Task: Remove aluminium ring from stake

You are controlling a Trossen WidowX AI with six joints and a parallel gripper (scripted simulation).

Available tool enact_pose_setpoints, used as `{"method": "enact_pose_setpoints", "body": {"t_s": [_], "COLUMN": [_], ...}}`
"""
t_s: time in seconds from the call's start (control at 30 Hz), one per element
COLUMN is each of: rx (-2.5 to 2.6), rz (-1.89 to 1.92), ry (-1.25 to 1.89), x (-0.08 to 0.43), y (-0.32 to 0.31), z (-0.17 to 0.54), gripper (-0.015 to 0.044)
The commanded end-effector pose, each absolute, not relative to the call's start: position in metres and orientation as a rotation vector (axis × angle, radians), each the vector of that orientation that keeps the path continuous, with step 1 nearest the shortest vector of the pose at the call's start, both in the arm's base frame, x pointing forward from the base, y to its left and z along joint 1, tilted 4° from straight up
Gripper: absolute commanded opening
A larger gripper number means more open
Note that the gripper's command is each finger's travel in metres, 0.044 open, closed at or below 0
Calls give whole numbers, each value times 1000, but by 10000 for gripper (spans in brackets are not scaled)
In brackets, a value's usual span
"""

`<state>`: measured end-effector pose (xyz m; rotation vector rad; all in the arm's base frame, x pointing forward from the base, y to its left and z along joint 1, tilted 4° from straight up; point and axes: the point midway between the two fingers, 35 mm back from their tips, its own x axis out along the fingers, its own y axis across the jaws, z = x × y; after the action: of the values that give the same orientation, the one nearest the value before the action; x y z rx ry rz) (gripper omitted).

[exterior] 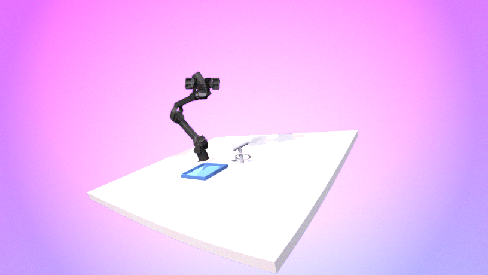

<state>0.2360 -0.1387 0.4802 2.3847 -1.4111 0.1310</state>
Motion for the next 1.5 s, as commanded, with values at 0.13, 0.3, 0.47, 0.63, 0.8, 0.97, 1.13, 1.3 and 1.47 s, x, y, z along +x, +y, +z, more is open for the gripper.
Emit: {"method": "enact_pose_setpoints", "body": {"t_s": [0.13,0.3,0.47,0.63,0.8,0.97,1.13,1.3,1.47], "rx": [2259,2161,2069,1982,1885,1777,1663,1542,1440], "rz": [-63,-179,-270,-341,-413,-483,-541,-586,-608], "ry": [-1243,-1123,-1014,-915,-806,-688,-563,-434,-322], "x": [253,263,272,279,285,291,295,300,302], "y": [-132,-127,-122,-117,-113,-108,-103,-97,-91], "z": [457,441,426,412,395,376,356,336,318], "gripper": [200,200,200,200,200,200,200,200,200]}}
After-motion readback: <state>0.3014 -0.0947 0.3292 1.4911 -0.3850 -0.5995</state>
